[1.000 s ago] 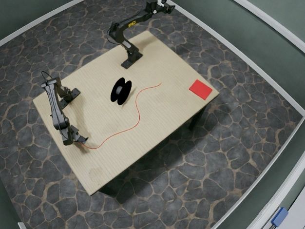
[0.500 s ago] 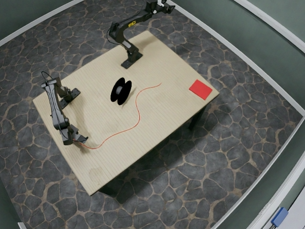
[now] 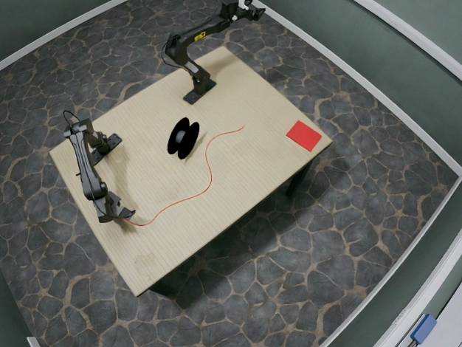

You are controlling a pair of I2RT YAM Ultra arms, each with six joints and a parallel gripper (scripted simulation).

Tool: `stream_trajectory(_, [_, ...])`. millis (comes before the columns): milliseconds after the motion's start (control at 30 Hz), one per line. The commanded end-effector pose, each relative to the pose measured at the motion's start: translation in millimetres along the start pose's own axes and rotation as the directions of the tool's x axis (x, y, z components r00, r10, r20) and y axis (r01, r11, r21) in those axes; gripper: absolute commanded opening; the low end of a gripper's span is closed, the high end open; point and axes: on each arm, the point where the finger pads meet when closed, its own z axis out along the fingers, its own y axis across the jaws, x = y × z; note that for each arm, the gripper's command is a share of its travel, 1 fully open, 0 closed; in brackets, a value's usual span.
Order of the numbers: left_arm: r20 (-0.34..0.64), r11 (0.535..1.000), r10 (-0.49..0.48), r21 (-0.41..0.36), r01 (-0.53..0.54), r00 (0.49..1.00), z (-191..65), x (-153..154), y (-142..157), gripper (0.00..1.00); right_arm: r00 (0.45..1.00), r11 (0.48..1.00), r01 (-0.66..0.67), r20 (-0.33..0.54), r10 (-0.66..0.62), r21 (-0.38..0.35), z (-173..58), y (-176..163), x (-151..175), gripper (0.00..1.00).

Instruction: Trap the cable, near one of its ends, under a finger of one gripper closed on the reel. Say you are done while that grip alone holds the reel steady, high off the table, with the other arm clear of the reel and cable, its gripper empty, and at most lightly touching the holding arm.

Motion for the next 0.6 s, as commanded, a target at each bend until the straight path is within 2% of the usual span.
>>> stream_trajectory(0, [-0.024,1.000,0.009,-0.004,-0.010,1.000,5.3,10.4,0.2,1.00,1.000,1.000,0.008,0.002,-0.008,0.000,17.3,-1.9,-1.6,0.30])
stream_trajectory(267, [-0.024,1.000,0.009,-0.004,-0.010,1.000,5.3,10.4,0.2,1.00,1.000,1.000,0.008,0.012,-0.008,0.008,35.9,-6.0,-6.6,0.30])
stream_trajectory(367, [-0.024,1.000,0.009,-0.004,-0.010,1.000,5.3,10.4,0.2,1.00,1.000,1.000,0.007,0.030,-0.008,0.022,29.9,-8.3,-9.5,0.30])
stream_trajectory(500, [-0.024,1.000,0.009,-0.004,-0.010,1.000,5.3,10.4,0.2,1.00,1.000,1.000,0.007,0.002,-0.007,0.000,48.9,-4.4,-4.1,0.30])
stream_trajectory(567, [-0.024,1.000,0.009,-0.004,-0.010,1.000,5.3,10.4,0.2,1.00,1.000,1.000,0.007,0.012,-0.007,0.008,47.7,-5.4,-5.3,0.30])
